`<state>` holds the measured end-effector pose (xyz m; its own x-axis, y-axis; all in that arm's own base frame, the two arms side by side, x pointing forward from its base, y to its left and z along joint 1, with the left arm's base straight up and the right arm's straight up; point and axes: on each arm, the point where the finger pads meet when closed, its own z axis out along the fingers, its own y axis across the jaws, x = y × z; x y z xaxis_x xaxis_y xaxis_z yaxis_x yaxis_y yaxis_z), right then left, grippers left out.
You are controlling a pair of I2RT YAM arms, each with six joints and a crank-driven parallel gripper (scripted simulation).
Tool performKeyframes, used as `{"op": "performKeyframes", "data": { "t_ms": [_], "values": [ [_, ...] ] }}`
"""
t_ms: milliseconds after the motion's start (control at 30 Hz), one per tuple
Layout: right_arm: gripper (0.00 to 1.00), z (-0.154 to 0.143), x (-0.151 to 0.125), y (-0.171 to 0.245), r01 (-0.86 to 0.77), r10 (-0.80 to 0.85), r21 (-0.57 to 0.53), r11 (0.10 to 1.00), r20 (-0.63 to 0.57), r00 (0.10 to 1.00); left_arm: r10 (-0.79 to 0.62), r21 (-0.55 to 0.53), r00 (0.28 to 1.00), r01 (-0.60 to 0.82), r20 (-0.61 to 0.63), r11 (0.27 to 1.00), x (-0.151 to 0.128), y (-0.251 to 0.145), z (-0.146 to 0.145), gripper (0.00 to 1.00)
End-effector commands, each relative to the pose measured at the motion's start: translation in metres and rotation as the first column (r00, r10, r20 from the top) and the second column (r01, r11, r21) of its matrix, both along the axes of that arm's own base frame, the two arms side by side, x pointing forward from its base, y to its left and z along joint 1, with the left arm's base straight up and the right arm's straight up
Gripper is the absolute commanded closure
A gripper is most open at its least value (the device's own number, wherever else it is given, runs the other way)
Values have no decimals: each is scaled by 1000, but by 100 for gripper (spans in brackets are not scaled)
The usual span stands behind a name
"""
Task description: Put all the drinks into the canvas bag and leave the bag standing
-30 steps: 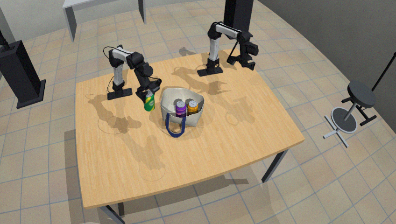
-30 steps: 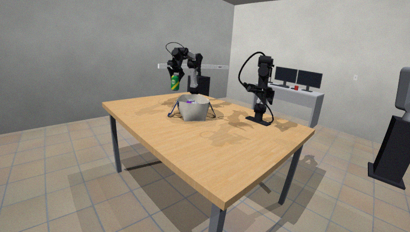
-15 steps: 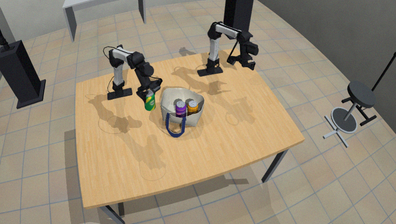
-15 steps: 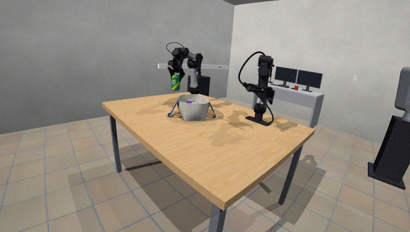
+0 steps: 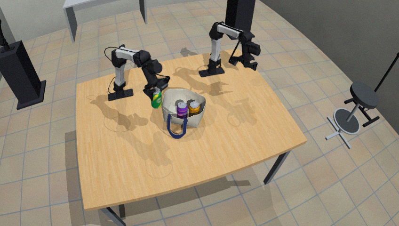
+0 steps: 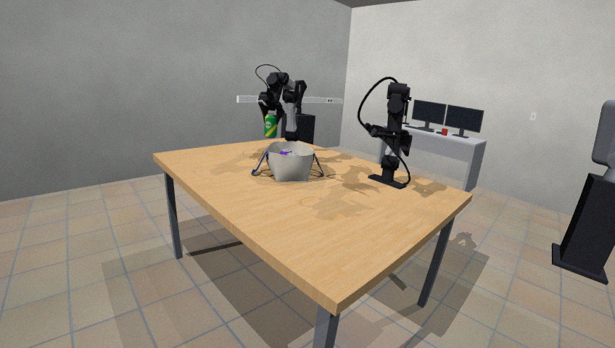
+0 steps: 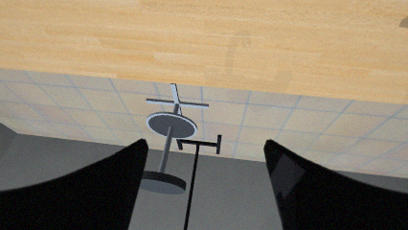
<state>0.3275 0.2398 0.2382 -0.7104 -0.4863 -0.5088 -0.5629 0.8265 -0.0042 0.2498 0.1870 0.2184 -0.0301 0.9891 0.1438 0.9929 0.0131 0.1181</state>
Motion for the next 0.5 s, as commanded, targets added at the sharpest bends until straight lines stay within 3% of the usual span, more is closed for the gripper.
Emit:
{"op": "performKeyframes", "data": {
  "t_ms": [0, 100, 133, 467],
  "values": [
    [26, 39, 17, 13, 35, -46, 78, 996, 138, 989, 4, 23, 999, -4, 43, 1000, 6, 0, 15, 9],
    [26, 47, 18, 12, 17, -32, 91, 996, 157, 987, 4, 23, 999, -4, 43, 1000, 6, 0, 15, 9],
    [26, 23, 4, 7, 32, -33, 14, 999, 59, 998, 4, 28, 999, -5, 48, 1000, 7, 1, 18, 9],
    [26, 31, -14, 38, 36, -38, 38, 999, 67, 997, 4, 28, 999, -5, 48, 1000, 7, 1, 18, 9]
  ]
}}
